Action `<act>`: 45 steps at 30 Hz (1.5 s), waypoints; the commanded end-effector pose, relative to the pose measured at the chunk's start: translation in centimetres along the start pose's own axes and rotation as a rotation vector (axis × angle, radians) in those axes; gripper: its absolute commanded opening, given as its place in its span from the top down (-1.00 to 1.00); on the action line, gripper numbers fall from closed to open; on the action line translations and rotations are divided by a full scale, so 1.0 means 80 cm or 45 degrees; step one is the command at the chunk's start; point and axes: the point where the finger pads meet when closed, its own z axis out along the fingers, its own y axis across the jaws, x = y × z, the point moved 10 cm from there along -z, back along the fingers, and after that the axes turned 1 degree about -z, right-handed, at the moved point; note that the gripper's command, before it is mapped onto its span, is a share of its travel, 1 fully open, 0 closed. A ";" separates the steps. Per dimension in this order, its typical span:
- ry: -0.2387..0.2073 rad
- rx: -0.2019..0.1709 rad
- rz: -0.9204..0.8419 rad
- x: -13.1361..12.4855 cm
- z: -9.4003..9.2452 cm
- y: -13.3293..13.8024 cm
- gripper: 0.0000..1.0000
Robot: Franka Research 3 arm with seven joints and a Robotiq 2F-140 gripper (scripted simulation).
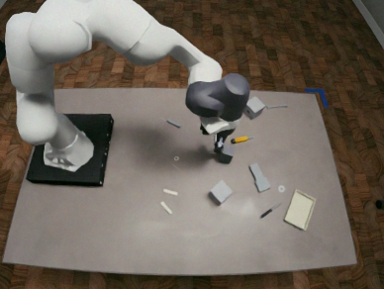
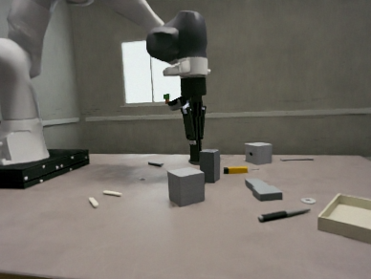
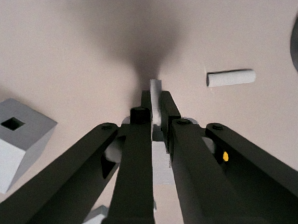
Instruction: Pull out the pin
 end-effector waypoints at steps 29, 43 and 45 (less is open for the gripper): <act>-0.002 0.000 -0.009 0.002 0.002 0.000 0.80; -0.001 0.001 -0.008 0.005 0.003 0.000 0.80; 0.001 0.003 -0.007 0.008 0.003 0.000 0.80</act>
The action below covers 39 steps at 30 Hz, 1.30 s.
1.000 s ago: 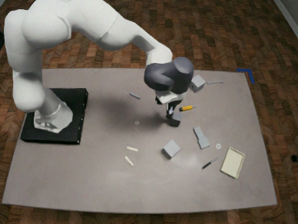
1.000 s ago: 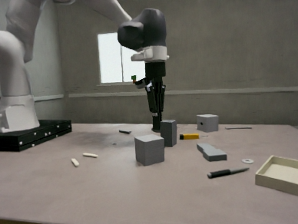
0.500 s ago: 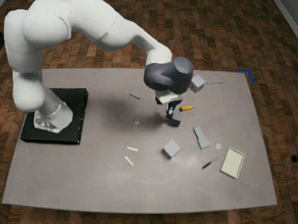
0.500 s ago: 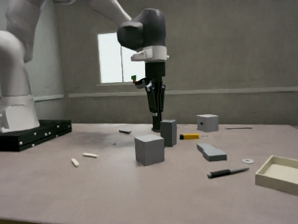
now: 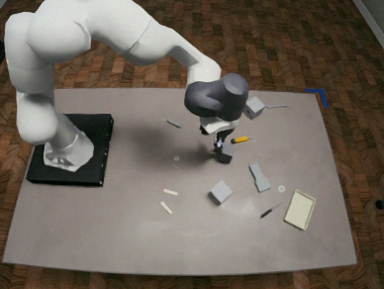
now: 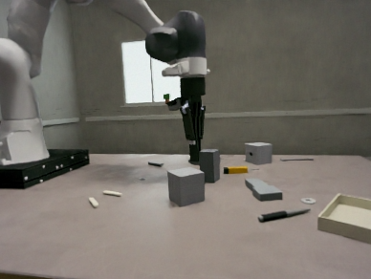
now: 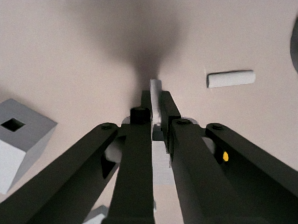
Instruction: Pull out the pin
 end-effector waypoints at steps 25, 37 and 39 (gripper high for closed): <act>0.050 0.009 -0.006 0.004 0.002 0.002 0.80; 0.060 0.028 -0.003 0.002 0.001 0.004 0.80; 0.065 0.039 -0.001 0.001 0.001 0.005 0.80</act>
